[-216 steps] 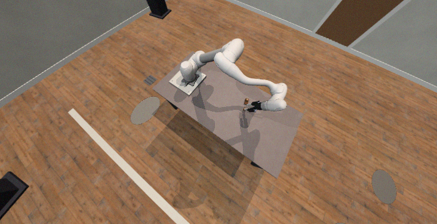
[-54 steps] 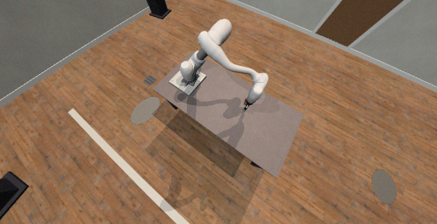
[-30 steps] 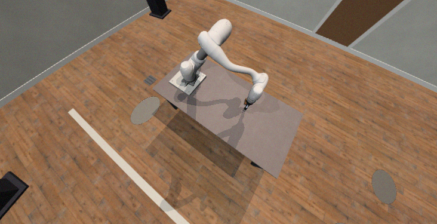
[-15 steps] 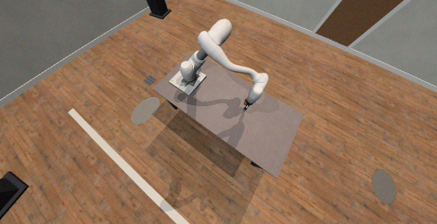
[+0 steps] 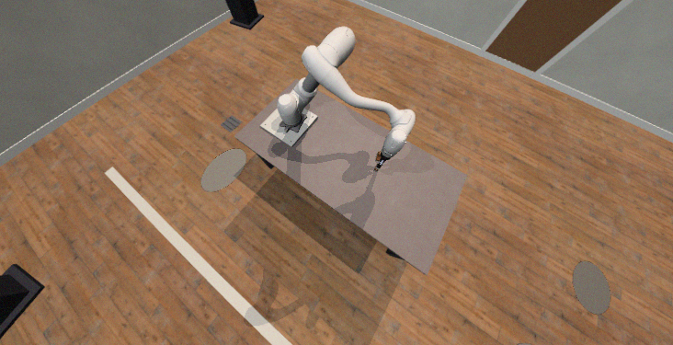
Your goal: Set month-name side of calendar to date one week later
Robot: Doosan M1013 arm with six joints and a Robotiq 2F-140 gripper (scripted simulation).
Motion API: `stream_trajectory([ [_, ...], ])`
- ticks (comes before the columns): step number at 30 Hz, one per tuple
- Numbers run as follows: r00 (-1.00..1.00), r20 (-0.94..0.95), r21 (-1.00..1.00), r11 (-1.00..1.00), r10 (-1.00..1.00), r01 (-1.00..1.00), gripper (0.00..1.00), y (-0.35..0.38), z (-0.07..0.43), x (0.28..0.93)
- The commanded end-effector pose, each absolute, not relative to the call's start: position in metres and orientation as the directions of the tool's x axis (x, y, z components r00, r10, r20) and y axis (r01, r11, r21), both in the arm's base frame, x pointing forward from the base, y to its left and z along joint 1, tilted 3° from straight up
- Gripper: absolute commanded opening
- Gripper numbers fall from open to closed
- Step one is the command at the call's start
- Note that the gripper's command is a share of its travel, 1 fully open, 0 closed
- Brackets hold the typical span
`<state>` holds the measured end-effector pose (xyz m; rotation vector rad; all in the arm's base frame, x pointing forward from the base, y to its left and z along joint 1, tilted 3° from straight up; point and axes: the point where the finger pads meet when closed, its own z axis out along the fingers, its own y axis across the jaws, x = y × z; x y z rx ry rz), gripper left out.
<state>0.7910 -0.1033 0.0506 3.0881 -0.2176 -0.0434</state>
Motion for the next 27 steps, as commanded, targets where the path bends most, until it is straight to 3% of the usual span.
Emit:
stream_trajectory([
  [1,0.990,-0.025,0.047,-0.989,-0.141,-0.139,0.35,-0.1030,0.0577,0.7913],
  [12,0.990,-0.020,0.047,-0.989,-0.141,-0.139,0.35,-0.1027,0.0640,0.7915],
  [27,0.964,0.235,0.047,-0.989,-0.125,-0.139,0.35,-0.1017,0.0634,0.7844],
])
